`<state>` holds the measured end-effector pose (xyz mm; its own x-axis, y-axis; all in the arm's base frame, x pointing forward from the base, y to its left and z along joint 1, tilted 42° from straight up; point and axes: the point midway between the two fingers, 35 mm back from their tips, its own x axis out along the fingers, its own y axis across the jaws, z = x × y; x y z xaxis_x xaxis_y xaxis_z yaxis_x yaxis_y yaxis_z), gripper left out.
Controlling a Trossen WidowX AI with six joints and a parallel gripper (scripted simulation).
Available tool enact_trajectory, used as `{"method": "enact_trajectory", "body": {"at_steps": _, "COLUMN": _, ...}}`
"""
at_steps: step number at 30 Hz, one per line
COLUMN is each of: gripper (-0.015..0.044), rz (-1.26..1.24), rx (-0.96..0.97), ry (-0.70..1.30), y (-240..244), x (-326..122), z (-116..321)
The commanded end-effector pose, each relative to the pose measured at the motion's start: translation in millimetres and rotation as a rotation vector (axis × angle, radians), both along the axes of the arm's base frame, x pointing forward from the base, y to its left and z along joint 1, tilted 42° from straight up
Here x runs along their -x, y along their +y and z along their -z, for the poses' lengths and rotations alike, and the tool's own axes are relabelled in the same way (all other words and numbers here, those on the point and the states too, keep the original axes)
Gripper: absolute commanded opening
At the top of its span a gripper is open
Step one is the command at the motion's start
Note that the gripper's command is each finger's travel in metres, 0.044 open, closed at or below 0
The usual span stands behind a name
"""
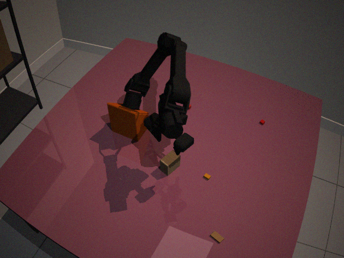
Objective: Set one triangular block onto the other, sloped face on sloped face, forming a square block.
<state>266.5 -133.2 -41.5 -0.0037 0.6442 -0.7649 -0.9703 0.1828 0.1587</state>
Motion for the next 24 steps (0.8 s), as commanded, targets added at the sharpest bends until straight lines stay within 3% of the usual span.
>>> {"method": "enact_trajectory", "body": {"at_steps": 1, "gripper": 0.044, "rz": -0.017, "rx": -0.01, "ry": 0.013, "y": -3.0, "x": 3.9, "z": -7.6}}
{"method": "enact_trajectory", "body": {"at_steps": 24, "gripper": 0.044, "rz": 0.001, "rx": 0.001, "ry": -0.001, "y": -2.4, "x": 0.4, "z": -3.2}}
